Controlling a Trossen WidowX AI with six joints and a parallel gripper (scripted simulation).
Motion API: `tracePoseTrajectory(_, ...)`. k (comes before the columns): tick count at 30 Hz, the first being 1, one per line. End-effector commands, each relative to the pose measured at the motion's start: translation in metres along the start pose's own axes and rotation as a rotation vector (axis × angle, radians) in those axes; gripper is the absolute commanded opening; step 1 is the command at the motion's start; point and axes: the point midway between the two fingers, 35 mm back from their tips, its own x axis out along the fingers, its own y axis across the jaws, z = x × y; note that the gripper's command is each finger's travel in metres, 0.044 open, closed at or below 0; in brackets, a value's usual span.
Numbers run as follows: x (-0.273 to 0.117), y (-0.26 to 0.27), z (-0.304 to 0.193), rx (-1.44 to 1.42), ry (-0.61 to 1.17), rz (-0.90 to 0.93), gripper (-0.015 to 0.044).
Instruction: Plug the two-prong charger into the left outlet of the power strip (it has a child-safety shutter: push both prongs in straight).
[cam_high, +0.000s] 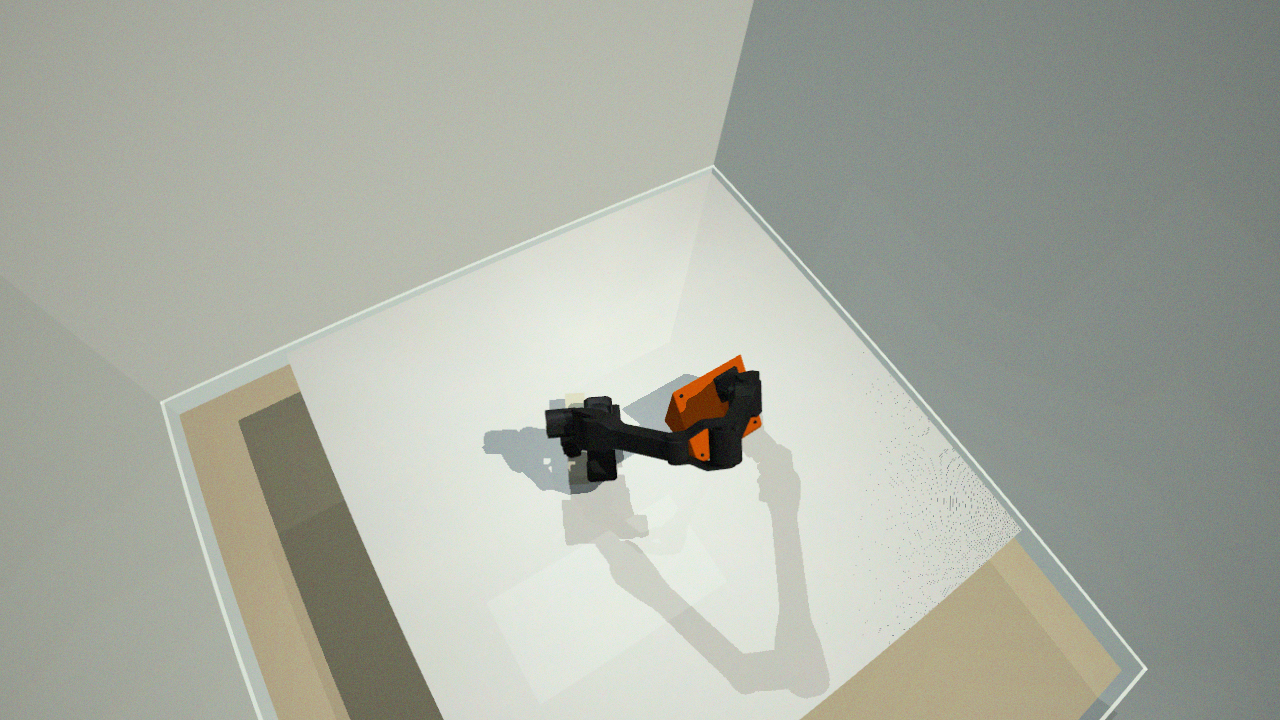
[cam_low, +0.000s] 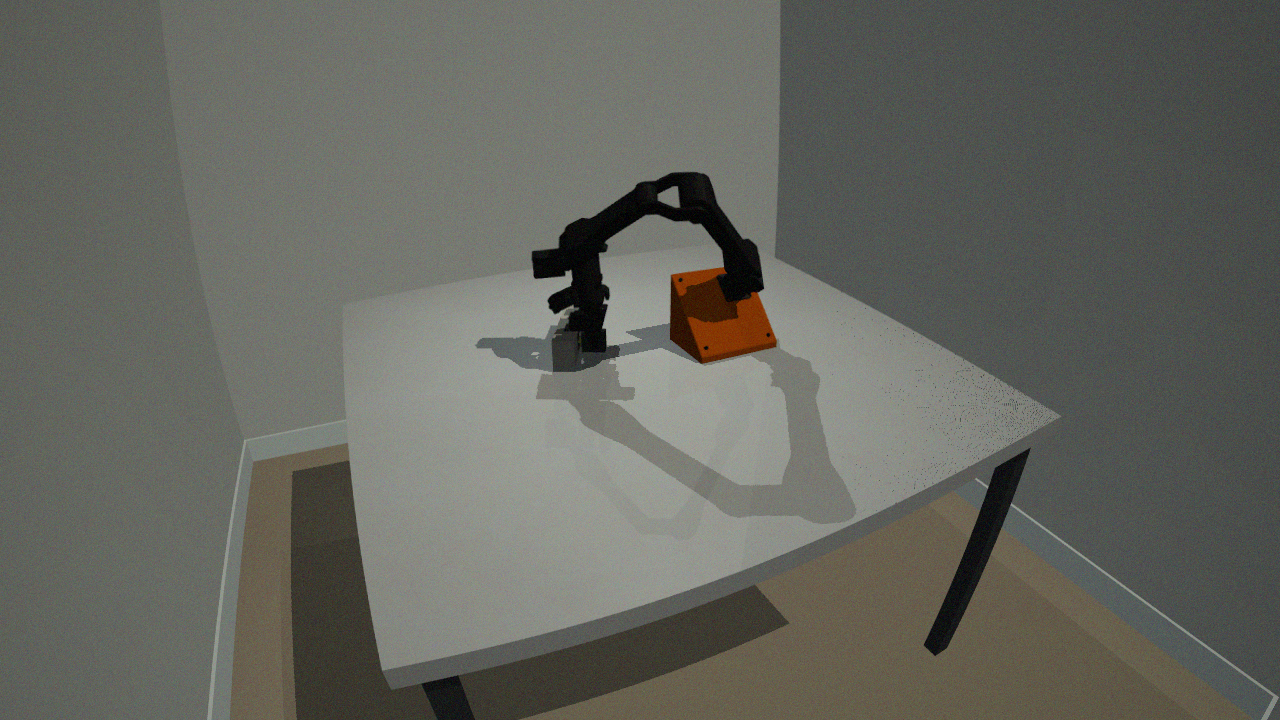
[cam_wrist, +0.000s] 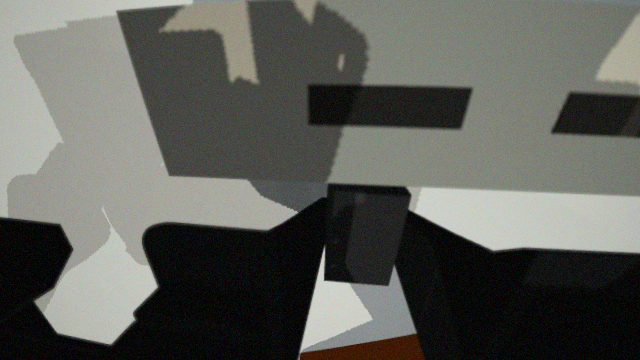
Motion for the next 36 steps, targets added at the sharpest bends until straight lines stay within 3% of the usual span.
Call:
tracePoseTrajectory(1, -0.002, 0.0, 0.006, -0.009, -0.013, 0.0, 0.0)
tracePoseTrajectory(36, -0.002, 0.001, 0.018, -0.009, -0.013, 0.0, 0.0)
